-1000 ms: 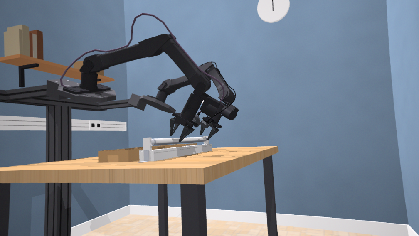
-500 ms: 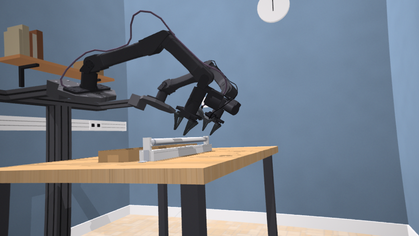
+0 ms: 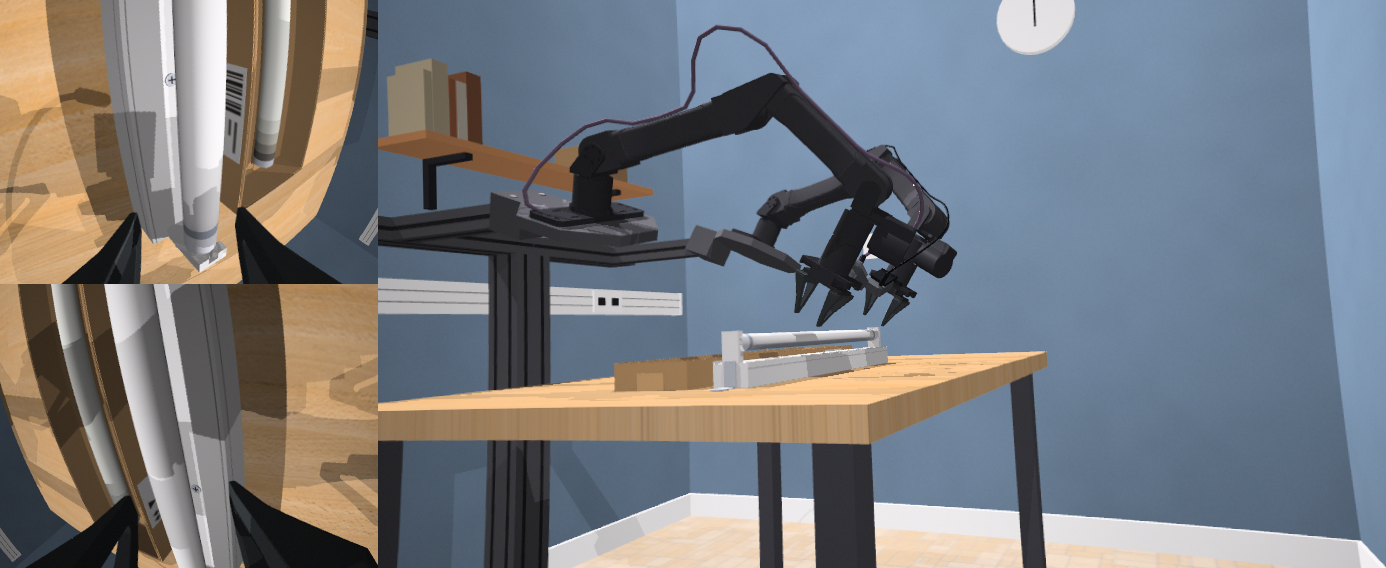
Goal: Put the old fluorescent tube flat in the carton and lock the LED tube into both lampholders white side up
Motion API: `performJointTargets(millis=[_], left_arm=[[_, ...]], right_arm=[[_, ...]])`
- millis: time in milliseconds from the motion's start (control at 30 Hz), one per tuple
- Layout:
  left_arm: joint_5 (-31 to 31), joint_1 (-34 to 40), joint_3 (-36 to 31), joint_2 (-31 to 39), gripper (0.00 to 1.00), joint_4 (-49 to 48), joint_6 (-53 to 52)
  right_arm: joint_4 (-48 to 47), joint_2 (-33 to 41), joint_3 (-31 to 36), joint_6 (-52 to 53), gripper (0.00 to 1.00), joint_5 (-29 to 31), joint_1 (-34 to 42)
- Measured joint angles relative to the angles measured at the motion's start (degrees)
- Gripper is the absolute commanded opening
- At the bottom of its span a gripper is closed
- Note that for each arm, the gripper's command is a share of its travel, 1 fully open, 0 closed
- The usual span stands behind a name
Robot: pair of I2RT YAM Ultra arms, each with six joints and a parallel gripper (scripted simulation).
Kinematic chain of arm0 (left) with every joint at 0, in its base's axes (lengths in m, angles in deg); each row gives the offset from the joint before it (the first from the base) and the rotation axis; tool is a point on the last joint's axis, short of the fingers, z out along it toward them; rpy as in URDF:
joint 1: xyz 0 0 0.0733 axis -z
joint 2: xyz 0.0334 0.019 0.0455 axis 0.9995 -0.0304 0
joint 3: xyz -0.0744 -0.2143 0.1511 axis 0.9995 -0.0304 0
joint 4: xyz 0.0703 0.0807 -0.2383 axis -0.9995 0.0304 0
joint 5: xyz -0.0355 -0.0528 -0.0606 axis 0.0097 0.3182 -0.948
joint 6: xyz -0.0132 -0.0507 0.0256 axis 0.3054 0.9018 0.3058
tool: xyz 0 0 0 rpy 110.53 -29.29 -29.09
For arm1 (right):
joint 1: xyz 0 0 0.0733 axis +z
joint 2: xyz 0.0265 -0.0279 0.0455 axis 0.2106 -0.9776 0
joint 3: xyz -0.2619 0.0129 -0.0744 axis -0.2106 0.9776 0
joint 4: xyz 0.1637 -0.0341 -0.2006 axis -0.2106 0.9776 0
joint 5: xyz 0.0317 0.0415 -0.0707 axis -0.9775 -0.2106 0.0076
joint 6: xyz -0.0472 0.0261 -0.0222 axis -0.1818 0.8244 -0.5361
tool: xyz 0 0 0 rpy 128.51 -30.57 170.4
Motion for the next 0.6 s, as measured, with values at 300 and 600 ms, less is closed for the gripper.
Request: performJointTargets(millis=[300,600], left_arm=[[1.4,1.0,-4.3,2.1,0.49,-4.6,0.6],[4.2,4.1,-13.8,6.4,0.49,-15.2,1.9]], right_arm=[[-5.2,2.2,5.2,-0.2,0.49,1.0,0.3],[-16.8,8.1,16.1,-0.8,0.49,3.0,1.6]])
